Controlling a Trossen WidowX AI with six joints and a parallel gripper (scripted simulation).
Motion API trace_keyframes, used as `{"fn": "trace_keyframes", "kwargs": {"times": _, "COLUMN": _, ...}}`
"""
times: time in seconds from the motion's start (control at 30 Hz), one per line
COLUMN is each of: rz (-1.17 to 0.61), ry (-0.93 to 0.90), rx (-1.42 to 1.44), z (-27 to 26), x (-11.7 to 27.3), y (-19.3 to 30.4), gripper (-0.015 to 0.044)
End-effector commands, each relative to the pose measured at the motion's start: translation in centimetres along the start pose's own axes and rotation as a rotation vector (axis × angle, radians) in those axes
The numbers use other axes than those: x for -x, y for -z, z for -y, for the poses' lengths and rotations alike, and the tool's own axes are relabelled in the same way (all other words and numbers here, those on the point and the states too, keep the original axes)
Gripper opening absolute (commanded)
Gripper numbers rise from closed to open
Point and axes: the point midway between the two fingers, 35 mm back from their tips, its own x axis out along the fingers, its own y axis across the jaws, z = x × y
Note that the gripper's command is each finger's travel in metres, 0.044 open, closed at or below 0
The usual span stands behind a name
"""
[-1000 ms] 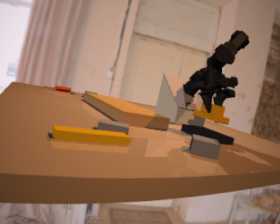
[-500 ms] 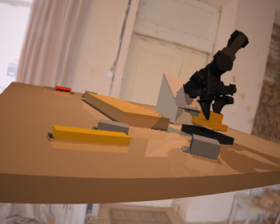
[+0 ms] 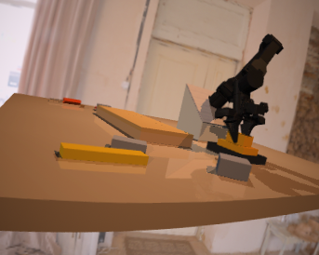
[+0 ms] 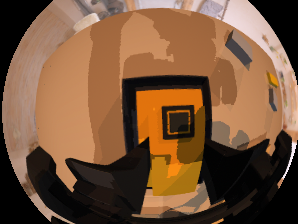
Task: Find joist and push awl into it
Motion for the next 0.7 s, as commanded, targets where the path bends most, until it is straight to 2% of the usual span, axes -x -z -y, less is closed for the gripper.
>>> {"fn": "trace_keyframes", "kwargs": {"times": 0.0, "rz": 0.003, "ry": 0.005, "rx": -0.001, "z": 0.0, "x": -0.4, "y": 0.1, "gripper": 0.0000}}
{"fn": "trace_keyframes", "kwargs": {"times": 0.3, "rz": 0.005, "ry": 0.004, "rx": -0.002, "z": -0.1, "x": -1.5, "y": 0.4, "gripper": 0.0000}}
{"fn": "trace_keyframes", "kwargs": {"times": 0.67, "rz": 0.000, "ry": -0.002, "rx": -0.002, "z": -0.1, "x": -1.4, "y": 0.5, "gripper": 0.0289}}
